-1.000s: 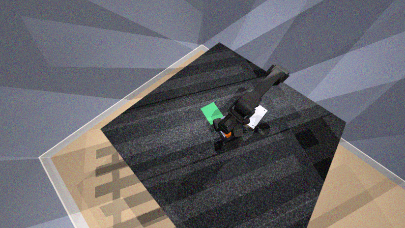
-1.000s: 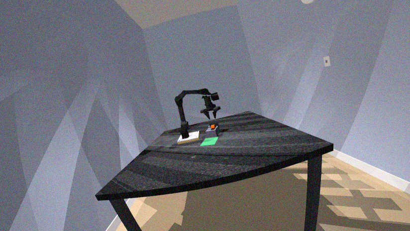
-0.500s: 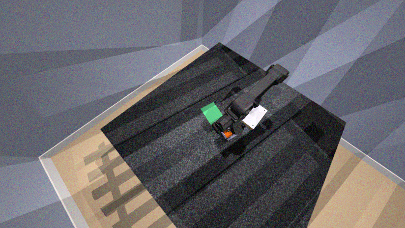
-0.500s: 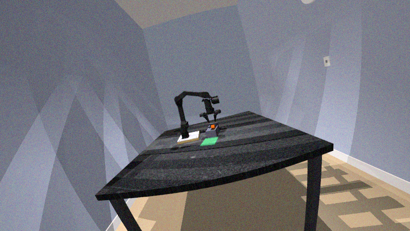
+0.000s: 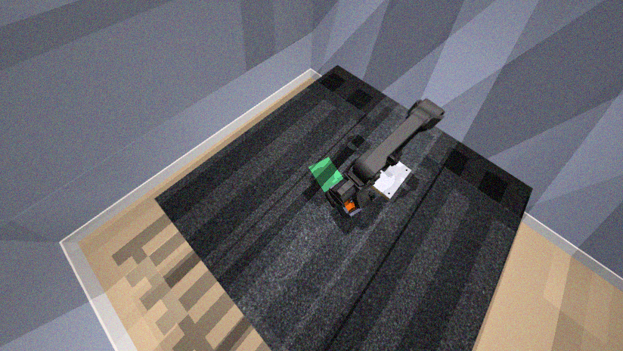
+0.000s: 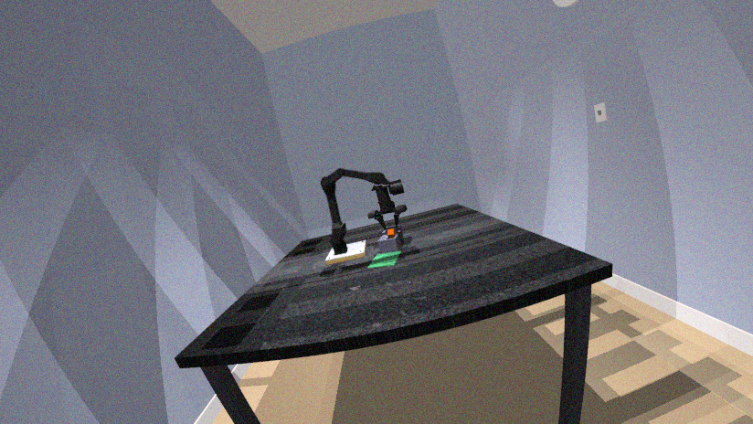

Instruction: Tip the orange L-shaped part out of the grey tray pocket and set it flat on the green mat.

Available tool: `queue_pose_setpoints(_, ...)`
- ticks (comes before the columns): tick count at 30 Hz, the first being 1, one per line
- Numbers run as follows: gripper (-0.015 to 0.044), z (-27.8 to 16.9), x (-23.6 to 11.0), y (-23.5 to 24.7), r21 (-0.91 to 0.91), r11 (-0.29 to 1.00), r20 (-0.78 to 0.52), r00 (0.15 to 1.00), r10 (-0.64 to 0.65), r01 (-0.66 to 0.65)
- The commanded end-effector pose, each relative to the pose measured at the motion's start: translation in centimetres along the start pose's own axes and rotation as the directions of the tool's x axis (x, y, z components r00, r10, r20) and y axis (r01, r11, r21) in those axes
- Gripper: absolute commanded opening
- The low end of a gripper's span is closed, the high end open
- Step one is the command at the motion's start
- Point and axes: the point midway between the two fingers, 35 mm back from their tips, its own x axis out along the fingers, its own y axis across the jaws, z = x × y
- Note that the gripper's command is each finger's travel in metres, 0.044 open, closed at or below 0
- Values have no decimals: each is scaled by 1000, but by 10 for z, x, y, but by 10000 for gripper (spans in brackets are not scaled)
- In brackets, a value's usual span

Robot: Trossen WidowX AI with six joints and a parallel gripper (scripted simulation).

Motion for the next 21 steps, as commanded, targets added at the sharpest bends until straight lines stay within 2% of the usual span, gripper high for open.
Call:
queue_pose_setpoints(1, 280, 0, 8, 1, -5, 1000, -2, 1000, 7, -7)
queue_pose_setpoints(19, 280, -1, 33, 2, -5, 1000, -2, 1000, 7, -7)
queue_pose_setpoints(21, 228, 0, 29, 1, 0, 1000, 0, 1000, 2, -2)
